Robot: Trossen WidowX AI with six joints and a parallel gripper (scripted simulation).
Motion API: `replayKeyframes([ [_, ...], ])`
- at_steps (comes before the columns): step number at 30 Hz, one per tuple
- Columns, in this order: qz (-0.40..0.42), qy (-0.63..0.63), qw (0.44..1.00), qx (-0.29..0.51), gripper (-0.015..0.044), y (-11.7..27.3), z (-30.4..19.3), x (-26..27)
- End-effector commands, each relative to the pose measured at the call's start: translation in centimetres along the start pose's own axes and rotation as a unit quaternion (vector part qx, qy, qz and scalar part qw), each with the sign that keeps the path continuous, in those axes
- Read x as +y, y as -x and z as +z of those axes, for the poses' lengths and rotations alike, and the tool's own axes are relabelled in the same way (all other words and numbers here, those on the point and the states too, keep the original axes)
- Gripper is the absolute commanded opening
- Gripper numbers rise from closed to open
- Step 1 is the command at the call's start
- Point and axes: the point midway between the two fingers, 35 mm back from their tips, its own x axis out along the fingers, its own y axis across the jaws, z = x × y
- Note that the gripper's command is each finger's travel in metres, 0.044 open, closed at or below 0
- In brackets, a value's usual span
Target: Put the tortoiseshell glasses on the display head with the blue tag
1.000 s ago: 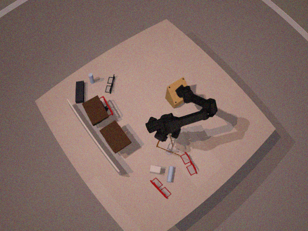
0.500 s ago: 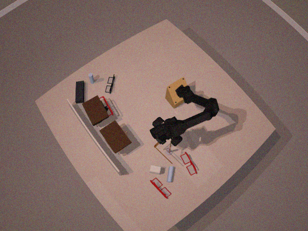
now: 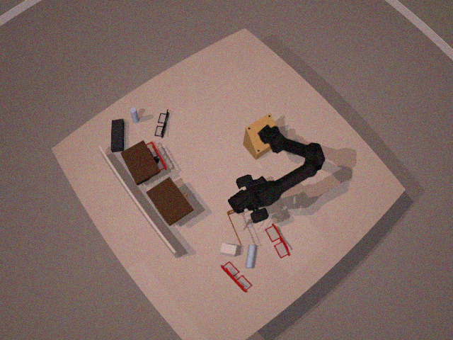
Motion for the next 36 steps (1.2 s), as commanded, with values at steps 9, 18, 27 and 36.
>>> replayKeyframes([
  [9, 0.005, -0.033, 0.999, -0.006, 0.0, 0.4, -0.4, 1.0],
  [18, 0.004, -0.033, 0.999, -0.007, 0.0, -1.1, -0.3, 1.0],
  [27, 0.006, -0.033, 0.999, -0.006, 0.0, -5.2, -0.3, 1.1],
  [36, 0.007, -0.033, 0.999, -0.006, 0.0, -5.5, -0.2, 0.8],
])
